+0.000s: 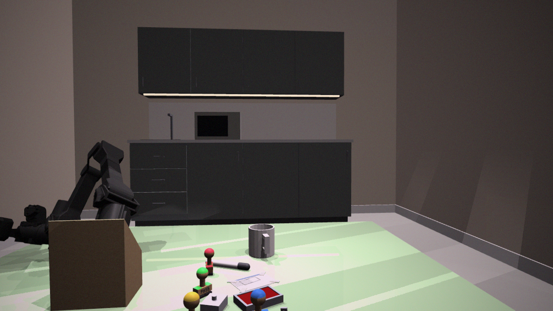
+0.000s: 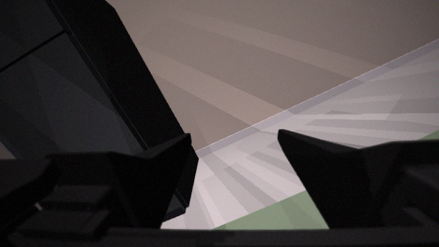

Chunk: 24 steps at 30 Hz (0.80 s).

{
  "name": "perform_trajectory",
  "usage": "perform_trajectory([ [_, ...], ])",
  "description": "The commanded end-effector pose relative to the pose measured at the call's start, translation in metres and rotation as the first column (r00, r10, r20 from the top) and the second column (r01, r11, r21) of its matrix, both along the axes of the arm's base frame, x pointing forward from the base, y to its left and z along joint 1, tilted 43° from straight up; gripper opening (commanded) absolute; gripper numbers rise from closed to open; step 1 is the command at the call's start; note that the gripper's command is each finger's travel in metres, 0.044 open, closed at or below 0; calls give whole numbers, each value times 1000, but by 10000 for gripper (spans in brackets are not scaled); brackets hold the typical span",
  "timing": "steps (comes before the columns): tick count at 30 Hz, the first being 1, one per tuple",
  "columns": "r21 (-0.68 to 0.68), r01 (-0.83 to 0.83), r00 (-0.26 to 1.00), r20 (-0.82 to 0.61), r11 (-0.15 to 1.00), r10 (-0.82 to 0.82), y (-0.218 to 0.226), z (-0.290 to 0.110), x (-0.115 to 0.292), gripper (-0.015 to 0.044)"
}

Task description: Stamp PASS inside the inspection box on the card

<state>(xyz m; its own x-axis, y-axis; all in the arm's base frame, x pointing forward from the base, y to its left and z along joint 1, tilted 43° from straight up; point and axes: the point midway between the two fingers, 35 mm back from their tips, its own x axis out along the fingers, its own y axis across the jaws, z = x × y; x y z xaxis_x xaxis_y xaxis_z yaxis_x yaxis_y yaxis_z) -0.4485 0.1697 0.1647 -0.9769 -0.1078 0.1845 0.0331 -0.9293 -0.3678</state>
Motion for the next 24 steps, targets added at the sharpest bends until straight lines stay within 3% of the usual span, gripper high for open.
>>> perform_trajectory([
  [1,1,1,1000,1,1000,-1,0,0,0,374],
  [7,54,64,998,25,996,-65,8,-7,0,216],
  [14,94,260,965,-55,961,-255,68,35,20,213],
  [24,117,508,861,-70,853,-504,168,69,101,213],
])
